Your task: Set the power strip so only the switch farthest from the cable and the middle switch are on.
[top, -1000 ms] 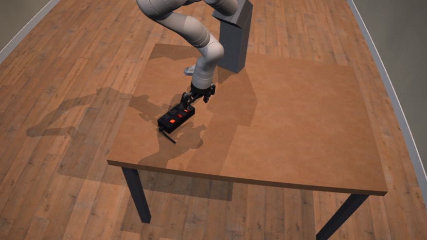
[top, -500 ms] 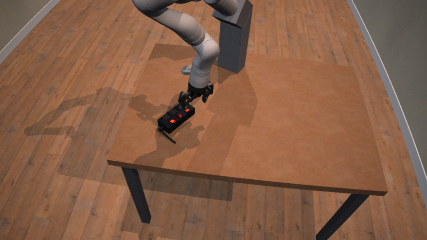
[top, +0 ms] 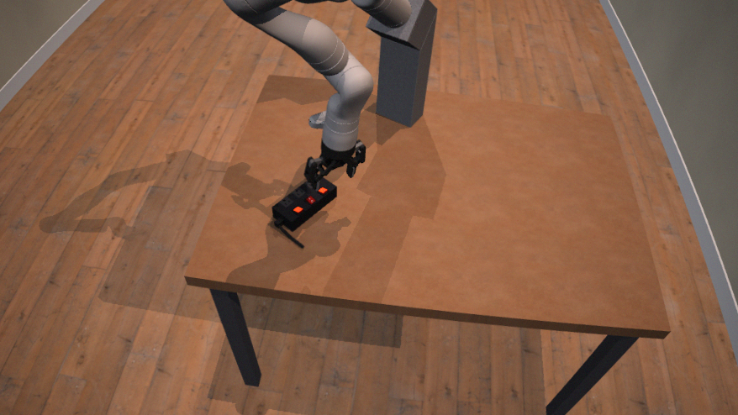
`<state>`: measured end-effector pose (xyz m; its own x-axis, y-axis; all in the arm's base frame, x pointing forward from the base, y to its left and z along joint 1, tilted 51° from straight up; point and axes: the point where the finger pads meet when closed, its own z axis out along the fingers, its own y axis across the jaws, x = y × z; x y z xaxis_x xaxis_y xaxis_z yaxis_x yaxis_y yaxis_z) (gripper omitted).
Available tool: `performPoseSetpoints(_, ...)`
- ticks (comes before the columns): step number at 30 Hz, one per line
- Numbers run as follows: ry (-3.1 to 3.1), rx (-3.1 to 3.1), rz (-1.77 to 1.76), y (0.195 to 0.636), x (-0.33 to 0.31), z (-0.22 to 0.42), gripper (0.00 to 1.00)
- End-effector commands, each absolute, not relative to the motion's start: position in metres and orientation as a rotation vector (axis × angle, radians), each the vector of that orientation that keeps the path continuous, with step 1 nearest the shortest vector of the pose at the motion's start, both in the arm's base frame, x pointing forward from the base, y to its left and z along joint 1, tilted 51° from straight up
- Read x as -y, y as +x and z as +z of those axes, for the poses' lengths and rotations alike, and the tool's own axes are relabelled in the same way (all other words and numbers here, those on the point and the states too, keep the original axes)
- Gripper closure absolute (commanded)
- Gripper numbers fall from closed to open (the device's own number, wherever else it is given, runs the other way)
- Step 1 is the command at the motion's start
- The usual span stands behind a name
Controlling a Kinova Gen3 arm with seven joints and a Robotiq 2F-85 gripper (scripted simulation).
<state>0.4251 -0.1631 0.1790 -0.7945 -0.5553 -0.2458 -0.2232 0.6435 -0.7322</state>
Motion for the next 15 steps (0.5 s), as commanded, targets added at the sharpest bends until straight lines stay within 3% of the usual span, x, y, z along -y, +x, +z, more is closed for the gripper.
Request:
performPoseSetpoints(1,-0.599,-2.409,-0.955,0.421,0.1632,0.1813,0.0)
performPoseSetpoints(15,-0.589,-2.398,-0.938,0.4216,0.1651,0.1867,0.0)
